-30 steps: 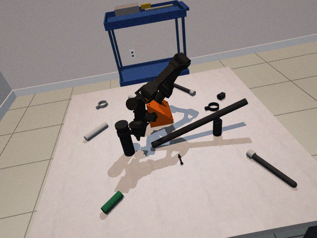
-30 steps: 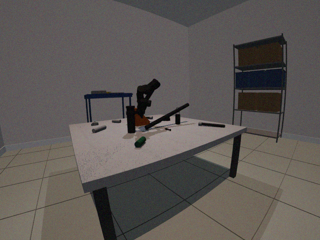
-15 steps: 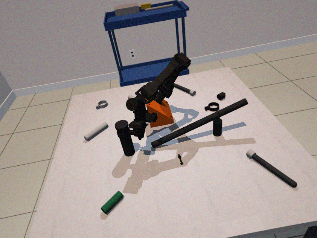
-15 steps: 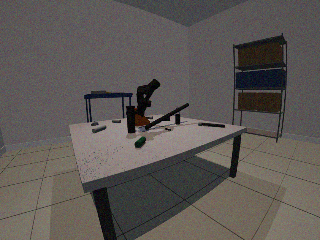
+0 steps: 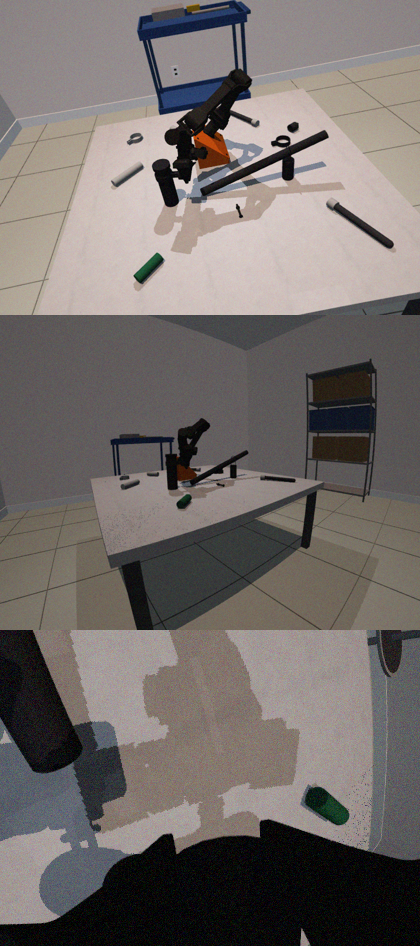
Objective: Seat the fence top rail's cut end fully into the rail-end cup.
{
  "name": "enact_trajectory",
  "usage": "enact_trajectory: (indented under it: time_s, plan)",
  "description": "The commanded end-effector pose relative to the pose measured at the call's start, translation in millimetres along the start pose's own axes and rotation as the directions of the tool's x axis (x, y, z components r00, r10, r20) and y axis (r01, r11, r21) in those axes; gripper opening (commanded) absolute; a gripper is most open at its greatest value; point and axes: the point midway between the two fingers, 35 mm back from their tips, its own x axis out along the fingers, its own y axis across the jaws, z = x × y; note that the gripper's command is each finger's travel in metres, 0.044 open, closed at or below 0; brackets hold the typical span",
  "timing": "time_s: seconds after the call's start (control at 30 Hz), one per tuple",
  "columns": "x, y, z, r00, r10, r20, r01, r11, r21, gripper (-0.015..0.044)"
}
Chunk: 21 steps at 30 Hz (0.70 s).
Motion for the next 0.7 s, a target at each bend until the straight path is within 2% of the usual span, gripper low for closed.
enact_trajectory:
  time_s: [0.0, 0.67]
  plan:
    - [-2, 3, -1, 1.0, -0.001, 0.016, 0.002, 1.0, -0.028, 0.0]
    - [-8, 14, -2, 0.996, 0.006, 0.085, 0.007, 0.989, -0.15, 0.0]
